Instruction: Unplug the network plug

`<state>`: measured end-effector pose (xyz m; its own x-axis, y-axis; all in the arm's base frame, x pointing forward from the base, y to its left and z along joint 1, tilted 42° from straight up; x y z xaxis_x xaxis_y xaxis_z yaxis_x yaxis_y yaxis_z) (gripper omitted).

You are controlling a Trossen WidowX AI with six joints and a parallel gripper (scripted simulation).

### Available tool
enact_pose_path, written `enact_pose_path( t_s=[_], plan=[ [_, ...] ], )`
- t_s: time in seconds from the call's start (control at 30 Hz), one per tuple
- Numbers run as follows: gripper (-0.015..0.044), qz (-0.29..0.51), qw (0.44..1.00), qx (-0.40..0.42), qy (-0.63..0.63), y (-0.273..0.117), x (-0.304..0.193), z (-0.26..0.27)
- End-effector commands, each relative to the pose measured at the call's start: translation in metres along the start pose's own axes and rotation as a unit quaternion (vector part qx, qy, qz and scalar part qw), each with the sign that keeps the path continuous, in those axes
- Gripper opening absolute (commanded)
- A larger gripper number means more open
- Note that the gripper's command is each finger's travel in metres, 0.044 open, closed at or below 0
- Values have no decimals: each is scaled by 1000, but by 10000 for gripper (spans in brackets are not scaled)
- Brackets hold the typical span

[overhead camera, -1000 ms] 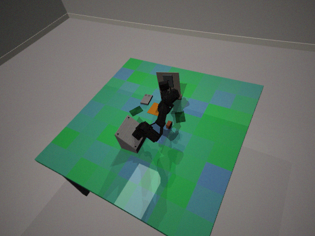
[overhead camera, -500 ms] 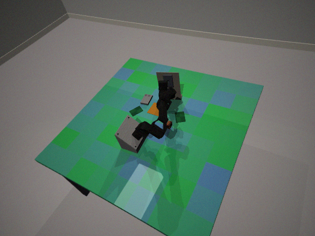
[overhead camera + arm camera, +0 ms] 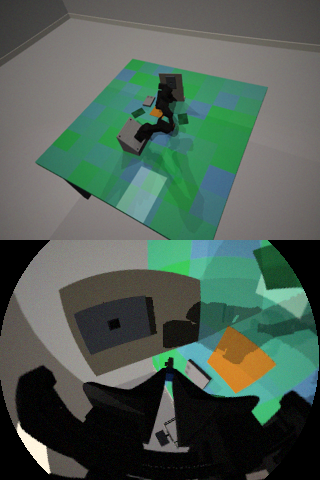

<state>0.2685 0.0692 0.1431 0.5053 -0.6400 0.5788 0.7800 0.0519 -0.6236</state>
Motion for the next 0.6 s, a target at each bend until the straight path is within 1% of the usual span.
enact_pose_path(
  t_s=[0.0, 0.57],
  plan=[
    [0, -6, 999, -36, 9, 8, -8, -2],
    [0, -75, 981, -176, 24, 30, -48, -19]
  ],
)
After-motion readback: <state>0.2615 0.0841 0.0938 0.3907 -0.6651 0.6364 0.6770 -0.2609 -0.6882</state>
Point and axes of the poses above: the point midway between the two fingers, 35 mm back from their tips, its own y axis out along the fingers, its own z axis across the jaws, x = y × z, the point moved 8 cm from there along -y, back along the fingers, and after that the axes turned 15 degrees about -y, right-handed, at the moved point
